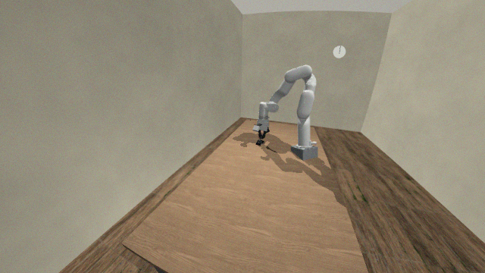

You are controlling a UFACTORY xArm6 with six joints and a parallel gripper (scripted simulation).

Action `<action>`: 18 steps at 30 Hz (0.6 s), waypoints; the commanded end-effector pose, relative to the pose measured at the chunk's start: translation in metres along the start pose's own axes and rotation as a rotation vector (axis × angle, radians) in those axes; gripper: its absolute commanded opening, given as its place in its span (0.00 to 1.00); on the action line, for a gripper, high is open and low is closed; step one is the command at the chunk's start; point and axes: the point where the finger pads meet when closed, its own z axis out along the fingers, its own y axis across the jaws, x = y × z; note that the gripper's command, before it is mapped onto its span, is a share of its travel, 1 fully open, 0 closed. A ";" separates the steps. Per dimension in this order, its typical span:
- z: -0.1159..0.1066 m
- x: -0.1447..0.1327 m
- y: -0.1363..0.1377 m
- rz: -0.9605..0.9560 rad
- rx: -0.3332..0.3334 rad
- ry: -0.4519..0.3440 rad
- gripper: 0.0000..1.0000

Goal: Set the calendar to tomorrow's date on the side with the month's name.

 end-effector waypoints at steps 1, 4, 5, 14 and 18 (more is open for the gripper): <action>-0.001 0.000 0.002 0.000 -0.003 0.001 0.27; -0.001 0.000 0.002 0.000 -0.003 0.001 0.27; -0.001 0.000 0.003 0.000 -0.003 0.001 0.27; -0.001 0.000 0.004 0.001 -0.003 0.001 0.27; -0.001 0.000 0.004 0.001 -0.003 0.001 0.27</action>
